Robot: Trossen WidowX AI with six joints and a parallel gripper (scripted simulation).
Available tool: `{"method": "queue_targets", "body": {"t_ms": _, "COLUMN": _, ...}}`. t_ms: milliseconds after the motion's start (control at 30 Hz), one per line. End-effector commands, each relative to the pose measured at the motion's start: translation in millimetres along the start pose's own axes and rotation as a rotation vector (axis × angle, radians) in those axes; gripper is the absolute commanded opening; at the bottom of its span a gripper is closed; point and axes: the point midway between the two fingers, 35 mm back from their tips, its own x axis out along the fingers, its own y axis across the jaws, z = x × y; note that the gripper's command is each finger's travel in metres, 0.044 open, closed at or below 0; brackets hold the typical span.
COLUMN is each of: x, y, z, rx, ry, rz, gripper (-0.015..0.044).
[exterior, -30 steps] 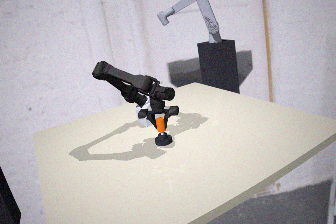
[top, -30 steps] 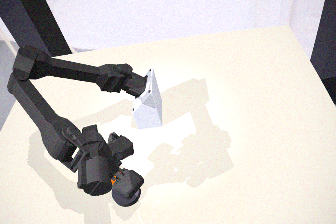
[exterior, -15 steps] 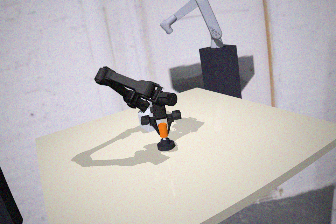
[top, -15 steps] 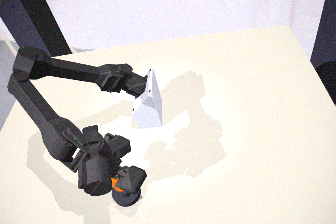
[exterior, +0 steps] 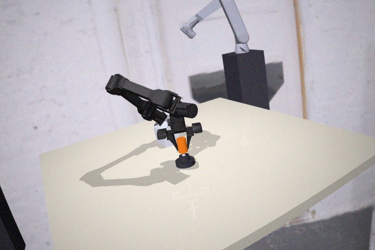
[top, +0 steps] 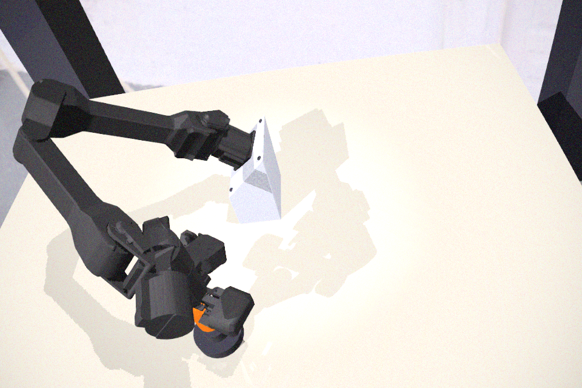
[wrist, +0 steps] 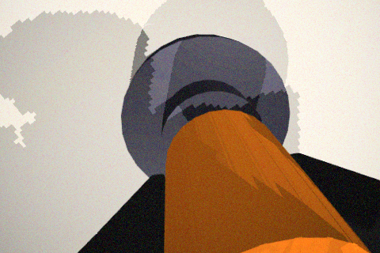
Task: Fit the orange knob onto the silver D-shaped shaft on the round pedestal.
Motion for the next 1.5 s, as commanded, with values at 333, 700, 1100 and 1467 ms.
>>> {"method": "queue_targets", "body": {"t_ms": 333, "x": -2.1, "y": -0.7, "z": -1.1, "rx": -0.207, "ry": 0.004, "rz": 0.000, "gripper": 0.0000}}
{"method": "queue_targets", "body": {"t_ms": 700, "x": 0.8, "y": -0.1, "z": -0.4, "rx": -0.207, "ry": 0.004, "rz": 0.000, "gripper": 0.0000}}
{"method": "queue_targets", "body": {"t_ms": 1100, "x": -2.8, "y": -0.1, "z": -1.0, "rx": -0.207, "ry": 0.004, "rz": 0.000, "gripper": 0.0000}}
{"method": "queue_targets", "body": {"t_ms": 1467, "x": -2.5, "y": -0.6, "z": -1.4, "rx": -0.417, "ry": 0.004, "rz": 0.000, "gripper": 0.0000}}
